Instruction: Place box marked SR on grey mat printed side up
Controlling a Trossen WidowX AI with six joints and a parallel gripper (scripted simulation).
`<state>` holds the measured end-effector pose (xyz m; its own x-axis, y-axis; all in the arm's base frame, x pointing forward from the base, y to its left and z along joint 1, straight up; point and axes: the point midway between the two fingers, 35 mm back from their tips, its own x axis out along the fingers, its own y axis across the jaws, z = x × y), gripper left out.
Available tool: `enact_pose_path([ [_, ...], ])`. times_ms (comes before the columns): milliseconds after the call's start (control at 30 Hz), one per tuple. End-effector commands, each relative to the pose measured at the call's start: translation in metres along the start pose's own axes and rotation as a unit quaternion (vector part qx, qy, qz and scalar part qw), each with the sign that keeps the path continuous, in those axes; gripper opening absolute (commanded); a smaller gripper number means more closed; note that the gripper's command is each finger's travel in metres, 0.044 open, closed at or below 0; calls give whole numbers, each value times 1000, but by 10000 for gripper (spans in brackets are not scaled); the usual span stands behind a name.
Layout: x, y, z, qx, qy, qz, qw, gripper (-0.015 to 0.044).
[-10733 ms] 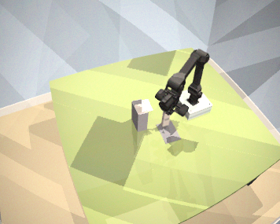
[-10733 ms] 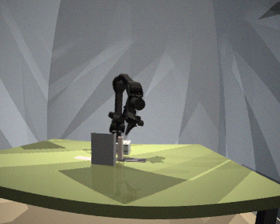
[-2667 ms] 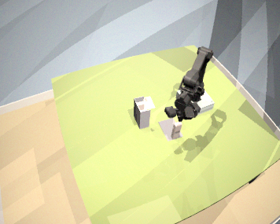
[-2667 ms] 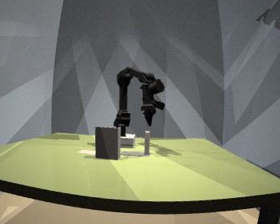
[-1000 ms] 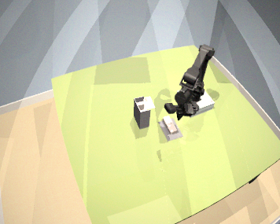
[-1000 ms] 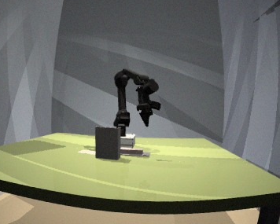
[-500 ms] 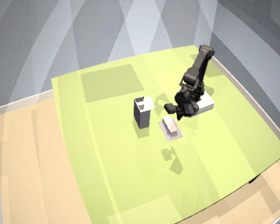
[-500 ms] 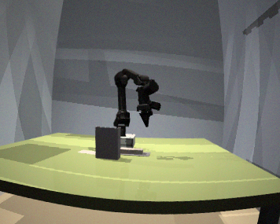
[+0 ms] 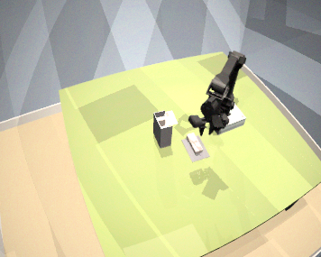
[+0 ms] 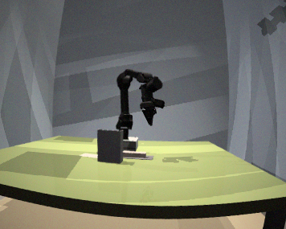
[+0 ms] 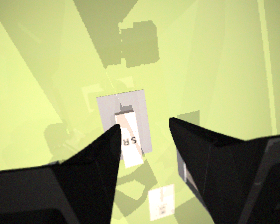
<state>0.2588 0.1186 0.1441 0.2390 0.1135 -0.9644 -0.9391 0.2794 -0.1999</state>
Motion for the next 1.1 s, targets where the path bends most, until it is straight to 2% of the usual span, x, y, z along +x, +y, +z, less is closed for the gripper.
enact_pose_path([
  [0,-12,-3,2,1,0,-1,1000,289],
  [200,-34,-6,5,0,0,-1,1000,440],
  [500,-65,-8,7,0,0,0,1000,440],
  [1067,-66,-8,7,0,0,0,1000,440],
])
